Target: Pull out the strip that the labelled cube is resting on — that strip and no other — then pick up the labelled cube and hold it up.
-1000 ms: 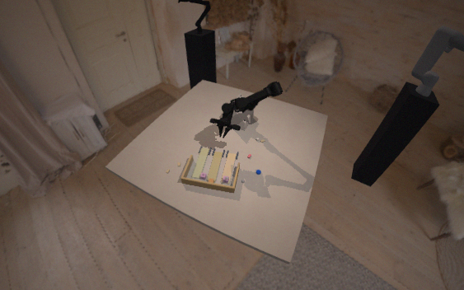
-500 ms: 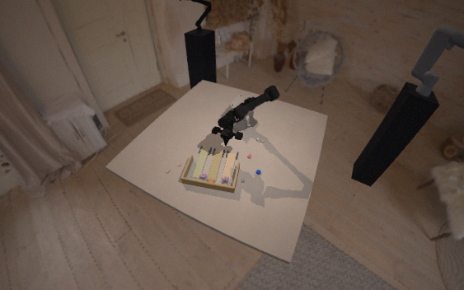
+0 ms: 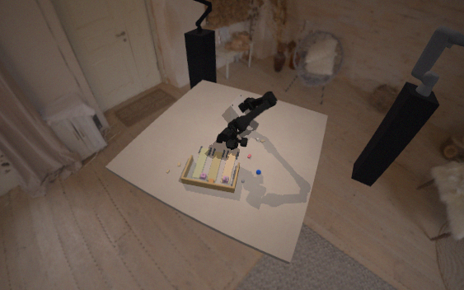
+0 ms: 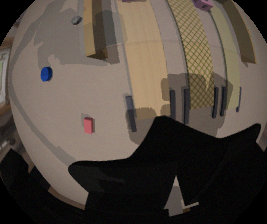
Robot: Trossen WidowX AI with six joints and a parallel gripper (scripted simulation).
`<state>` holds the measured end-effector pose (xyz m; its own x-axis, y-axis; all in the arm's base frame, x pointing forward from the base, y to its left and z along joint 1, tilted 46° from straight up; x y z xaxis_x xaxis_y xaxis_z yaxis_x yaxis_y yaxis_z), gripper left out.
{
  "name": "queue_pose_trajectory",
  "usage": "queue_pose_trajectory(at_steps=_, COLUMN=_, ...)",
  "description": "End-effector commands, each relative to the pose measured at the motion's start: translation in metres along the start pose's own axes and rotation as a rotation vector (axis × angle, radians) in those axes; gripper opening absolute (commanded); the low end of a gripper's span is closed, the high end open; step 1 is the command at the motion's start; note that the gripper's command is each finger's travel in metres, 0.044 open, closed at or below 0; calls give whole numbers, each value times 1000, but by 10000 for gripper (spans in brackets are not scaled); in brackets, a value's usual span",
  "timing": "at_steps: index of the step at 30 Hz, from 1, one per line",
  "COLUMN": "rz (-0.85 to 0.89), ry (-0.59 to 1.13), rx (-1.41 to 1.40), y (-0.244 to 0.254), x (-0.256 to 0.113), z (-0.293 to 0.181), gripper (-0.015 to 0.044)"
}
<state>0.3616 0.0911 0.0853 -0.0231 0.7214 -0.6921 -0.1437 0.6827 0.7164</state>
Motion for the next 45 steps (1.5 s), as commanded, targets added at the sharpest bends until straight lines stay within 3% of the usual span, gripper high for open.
queue_pose_trajectory(at_steps=1, rz=-7, ry=30, rx=-6, y=0, x=4, z=0, gripper=0)
queue_pose_trajectory(at_steps=45, rz=-3, ry=30, rx=-6, y=-2, x=72, z=-4, gripper=0)
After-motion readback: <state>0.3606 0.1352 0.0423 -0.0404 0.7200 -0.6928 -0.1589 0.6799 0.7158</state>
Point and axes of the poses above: the point midway between the two fingers, 35 mm back from their tips, its own x axis out along the fingers, its own y axis across the jaws, z = x × y, the point moved 4 cm from there along -x, back along the fingers, and after that the axes turned 12 degrees about x, right-handed, at the moved point
